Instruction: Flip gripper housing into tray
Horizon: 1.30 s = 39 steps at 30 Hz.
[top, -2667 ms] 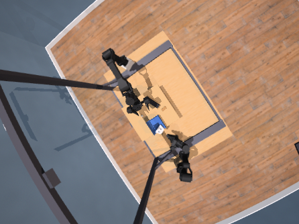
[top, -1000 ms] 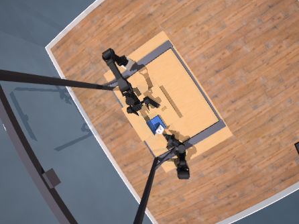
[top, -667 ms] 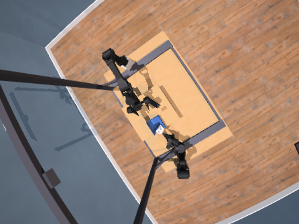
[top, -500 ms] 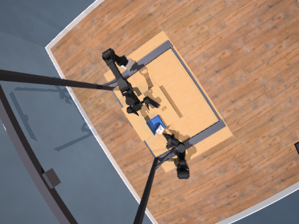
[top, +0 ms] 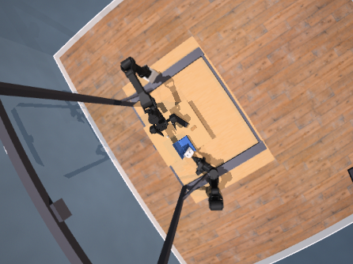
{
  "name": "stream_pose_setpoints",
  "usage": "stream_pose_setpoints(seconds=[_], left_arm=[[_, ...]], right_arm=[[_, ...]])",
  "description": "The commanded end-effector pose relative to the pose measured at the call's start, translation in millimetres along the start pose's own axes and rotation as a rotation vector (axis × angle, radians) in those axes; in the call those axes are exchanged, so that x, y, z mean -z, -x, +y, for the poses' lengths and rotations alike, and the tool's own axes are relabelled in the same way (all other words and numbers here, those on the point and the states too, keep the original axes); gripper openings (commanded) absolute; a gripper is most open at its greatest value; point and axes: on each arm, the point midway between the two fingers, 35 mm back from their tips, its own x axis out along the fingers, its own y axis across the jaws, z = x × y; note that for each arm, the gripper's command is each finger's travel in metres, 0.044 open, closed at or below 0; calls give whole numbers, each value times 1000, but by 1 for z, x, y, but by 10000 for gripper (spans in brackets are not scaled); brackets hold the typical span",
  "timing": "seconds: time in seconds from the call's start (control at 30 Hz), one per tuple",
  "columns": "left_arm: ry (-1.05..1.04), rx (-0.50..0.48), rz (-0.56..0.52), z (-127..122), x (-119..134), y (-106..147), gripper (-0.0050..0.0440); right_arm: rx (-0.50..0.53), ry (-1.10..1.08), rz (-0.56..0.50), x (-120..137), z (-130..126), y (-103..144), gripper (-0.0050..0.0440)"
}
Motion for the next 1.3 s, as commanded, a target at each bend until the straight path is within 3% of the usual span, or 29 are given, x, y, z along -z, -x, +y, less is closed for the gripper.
stream_pose_setpoints(seconds=[0.0, 1.27], left_arm=[[3, -3, -34, 0, -12, 8, 440], [3, -3, -34, 0, -12, 8, 440]], right_arm=[[8, 7, 4, 3, -4, -2, 0], [9, 10, 4, 8, -6, -13, 0]])
